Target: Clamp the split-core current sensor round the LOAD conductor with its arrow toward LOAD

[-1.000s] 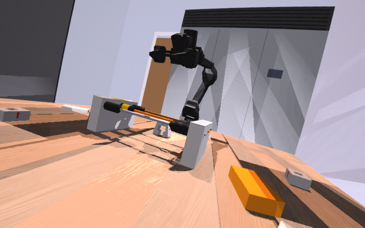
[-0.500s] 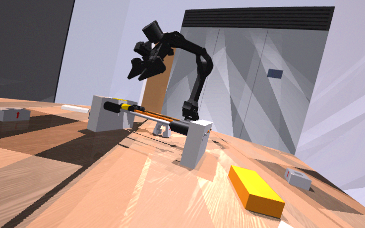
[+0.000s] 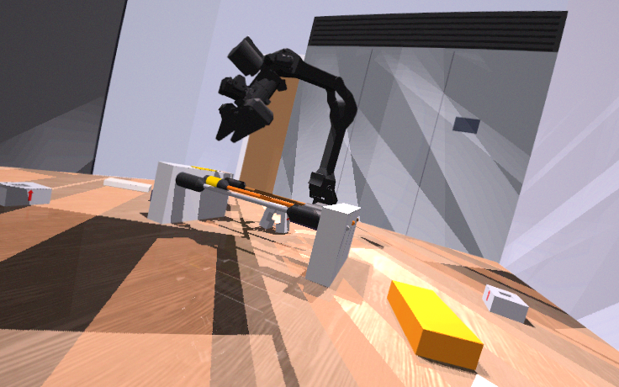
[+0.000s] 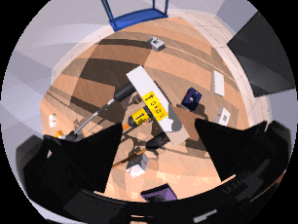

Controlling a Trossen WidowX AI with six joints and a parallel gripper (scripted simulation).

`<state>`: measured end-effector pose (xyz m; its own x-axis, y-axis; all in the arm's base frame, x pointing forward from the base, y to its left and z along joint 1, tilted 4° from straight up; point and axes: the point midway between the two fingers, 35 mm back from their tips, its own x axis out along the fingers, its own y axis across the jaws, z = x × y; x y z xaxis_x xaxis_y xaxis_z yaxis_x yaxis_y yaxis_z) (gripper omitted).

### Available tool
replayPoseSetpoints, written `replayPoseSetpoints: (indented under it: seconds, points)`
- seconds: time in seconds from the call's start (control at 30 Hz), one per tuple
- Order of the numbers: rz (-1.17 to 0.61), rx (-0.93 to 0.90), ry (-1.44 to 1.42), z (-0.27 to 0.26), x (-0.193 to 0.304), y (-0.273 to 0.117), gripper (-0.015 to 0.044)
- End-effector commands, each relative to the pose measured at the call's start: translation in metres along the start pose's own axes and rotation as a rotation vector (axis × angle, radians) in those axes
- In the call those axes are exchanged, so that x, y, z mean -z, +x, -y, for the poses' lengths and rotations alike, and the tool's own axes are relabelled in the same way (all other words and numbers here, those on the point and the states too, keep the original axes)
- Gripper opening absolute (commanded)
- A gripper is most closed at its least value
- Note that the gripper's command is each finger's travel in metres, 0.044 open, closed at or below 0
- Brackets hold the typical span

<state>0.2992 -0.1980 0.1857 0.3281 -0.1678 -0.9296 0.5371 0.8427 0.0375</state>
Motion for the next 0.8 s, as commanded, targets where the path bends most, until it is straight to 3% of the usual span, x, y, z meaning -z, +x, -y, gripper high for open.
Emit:
replayPoseSetpoints:
  seconds: [0.0, 0.2, 0.53, 0.77]
  points:
    - [-0.003, -0.004, -0.004, 0.000, 0.000, 0.000, 0.0440]
    - [-0.030, -0.013, -0.040, -0.008, 0.010, 0.002, 0.0440]
    - [-0.391, -0.122, -0.546, -0.071, 0.160, 0.006, 0.0440]
    - [-0.397, -0.124, -0.555, -0.071, 0.163, 0.007, 0.0440]
